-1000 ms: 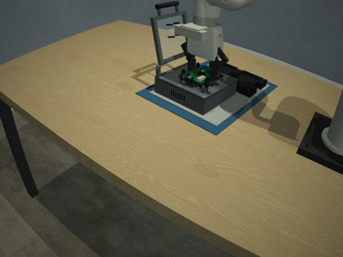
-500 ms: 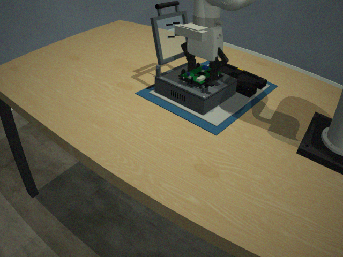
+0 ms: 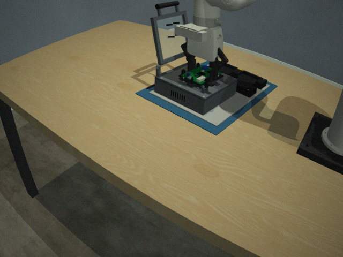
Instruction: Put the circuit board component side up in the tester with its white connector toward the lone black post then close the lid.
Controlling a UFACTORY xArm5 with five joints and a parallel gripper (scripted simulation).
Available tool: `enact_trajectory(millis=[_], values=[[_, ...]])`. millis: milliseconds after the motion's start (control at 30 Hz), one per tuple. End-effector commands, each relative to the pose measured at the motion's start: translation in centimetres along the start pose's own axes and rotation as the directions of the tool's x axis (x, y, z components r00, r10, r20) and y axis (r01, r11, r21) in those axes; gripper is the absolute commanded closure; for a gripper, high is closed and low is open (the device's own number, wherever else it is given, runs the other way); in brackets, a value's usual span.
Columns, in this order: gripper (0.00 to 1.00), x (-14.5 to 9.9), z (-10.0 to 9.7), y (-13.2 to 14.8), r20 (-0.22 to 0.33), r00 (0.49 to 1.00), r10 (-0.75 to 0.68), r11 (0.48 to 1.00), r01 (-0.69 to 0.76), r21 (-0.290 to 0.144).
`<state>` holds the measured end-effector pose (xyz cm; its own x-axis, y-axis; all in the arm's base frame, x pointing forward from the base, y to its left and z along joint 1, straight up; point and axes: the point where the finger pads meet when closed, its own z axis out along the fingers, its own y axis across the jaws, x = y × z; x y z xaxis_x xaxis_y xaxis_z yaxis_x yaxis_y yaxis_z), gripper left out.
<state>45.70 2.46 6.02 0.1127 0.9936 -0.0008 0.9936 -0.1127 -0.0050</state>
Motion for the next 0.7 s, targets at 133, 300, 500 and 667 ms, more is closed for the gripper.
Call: enact_trajectory(millis=[133,300,500,667], values=[[0.21,0.02,0.04,0.19,-0.001,1.000,0.000,1.000,0.000,-0.005],[0.21,0.02,0.09,0.19,-0.001,1.000,0.000,1.000,0.000,-0.005],[0.00,0.02,0.09,0.19,-0.001,1.000,0.000,1.000,0.000,-0.005],[0.00,0.02,0.09,0.19,-0.001,1.000,0.000,1.000,0.000,-0.005]])
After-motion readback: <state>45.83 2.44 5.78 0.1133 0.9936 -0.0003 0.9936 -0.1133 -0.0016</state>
